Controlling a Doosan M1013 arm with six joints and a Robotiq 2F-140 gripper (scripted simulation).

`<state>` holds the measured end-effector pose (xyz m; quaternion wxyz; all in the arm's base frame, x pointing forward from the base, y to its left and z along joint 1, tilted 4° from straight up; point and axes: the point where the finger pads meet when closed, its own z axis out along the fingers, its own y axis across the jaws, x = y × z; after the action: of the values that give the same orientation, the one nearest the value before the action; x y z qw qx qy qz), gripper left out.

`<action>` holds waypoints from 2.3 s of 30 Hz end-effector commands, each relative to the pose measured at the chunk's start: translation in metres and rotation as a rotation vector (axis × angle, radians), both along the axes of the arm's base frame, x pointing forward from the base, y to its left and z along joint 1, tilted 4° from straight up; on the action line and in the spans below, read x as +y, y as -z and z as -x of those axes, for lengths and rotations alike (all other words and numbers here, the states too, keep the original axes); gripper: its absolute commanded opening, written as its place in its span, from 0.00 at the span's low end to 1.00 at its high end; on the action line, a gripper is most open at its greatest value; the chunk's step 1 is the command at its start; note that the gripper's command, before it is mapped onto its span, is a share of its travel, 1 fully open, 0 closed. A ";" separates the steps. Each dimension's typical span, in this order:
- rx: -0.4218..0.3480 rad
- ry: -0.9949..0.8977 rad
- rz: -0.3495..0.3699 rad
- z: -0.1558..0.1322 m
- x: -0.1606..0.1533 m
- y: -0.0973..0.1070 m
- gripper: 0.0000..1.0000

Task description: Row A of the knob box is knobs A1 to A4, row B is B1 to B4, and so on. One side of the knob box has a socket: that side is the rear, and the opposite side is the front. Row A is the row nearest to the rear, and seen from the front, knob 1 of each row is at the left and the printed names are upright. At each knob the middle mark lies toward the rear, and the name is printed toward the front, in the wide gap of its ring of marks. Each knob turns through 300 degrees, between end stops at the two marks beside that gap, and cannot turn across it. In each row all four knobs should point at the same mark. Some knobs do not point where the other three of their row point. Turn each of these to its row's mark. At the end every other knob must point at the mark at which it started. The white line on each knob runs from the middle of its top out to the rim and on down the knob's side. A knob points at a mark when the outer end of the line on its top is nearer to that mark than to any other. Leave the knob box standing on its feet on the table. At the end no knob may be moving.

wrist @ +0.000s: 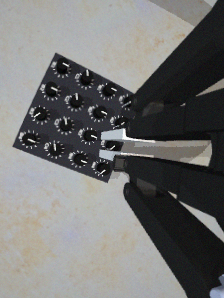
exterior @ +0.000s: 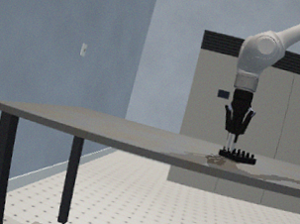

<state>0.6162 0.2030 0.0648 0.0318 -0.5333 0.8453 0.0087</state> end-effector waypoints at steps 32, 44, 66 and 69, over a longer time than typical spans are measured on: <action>0.000 0.002 0.000 0.000 0.000 0.000 0.12; 0.000 0.002 0.000 0.001 -0.001 -0.016 0.12; 0.000 0.002 0.000 0.002 -0.002 -0.038 0.12; 0.000 0.001 0.000 0.002 -0.002 -0.038 0.12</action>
<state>0.6145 0.2012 0.1027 0.0318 -0.5327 0.8457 0.0087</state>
